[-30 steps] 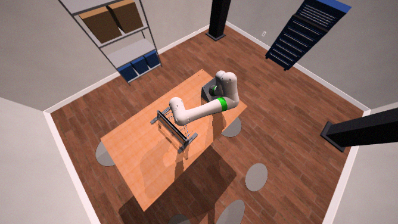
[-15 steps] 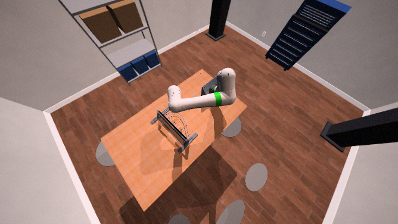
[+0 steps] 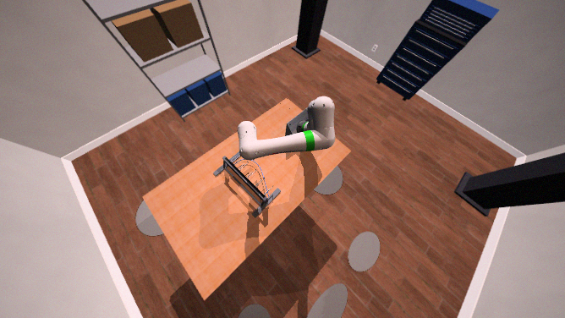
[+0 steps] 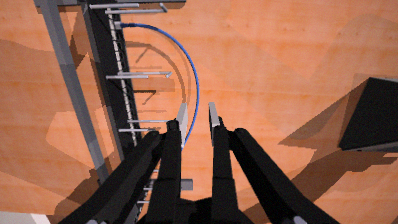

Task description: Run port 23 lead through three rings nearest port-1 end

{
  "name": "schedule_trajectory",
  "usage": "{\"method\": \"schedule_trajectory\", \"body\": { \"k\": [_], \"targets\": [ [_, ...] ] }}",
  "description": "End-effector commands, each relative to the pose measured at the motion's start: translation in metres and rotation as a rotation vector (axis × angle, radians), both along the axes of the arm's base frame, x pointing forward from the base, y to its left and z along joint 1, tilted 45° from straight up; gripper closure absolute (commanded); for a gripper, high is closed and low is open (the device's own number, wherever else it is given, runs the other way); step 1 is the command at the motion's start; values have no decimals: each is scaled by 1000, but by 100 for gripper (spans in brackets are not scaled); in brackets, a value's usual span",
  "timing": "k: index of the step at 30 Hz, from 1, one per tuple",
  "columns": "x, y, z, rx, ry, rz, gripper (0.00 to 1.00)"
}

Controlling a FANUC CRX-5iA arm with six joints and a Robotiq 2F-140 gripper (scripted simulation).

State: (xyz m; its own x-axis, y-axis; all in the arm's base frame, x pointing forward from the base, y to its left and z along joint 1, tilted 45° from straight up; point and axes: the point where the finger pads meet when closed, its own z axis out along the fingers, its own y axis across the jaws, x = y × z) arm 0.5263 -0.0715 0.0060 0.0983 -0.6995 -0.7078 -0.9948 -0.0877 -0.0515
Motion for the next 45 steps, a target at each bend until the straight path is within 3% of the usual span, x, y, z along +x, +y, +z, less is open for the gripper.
{"method": "schedule_trajectory", "body": {
  "k": [1, 30, 45],
  "targets": [
    [0, 0, 0, 0, 0, 0, 80],
    [0, 4, -5, -1, -1, -1, 80],
    [-1, 30, -30, -1, -1, -1, 80]
  ]
}}
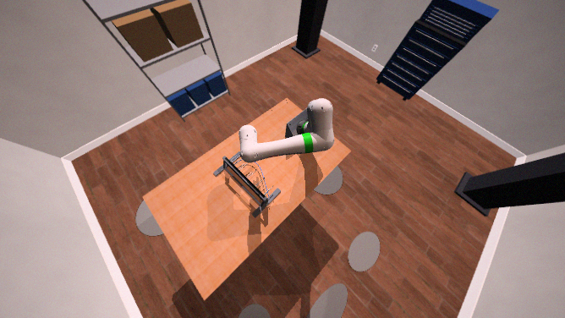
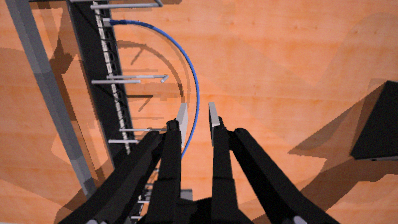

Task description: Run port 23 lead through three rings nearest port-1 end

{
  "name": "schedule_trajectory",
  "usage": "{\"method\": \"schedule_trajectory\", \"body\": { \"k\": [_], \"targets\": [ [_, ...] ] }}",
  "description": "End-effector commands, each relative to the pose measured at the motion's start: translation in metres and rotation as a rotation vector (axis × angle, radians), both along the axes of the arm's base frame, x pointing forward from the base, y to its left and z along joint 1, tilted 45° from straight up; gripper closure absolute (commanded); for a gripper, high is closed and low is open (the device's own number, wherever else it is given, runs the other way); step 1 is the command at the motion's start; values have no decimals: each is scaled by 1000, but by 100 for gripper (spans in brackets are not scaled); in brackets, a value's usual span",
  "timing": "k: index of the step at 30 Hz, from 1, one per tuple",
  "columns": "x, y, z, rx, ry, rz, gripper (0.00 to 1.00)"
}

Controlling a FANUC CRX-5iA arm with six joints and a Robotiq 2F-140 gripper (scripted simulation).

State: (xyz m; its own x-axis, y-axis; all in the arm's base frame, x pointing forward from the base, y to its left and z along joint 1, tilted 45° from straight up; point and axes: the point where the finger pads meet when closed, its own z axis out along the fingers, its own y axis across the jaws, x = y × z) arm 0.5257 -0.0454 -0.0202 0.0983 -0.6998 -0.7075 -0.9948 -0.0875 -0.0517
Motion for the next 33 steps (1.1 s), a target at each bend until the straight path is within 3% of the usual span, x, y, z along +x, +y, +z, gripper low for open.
{"method": "schedule_trajectory", "body": {
  "k": [1, 17, 33],
  "targets": [
    [0, 4, -4, 0, 0, 0, 80],
    [-1, 34, -35, 0, 0, 0, 80],
    [-1, 45, -45, 0, 0, 0, 80]
  ]
}}
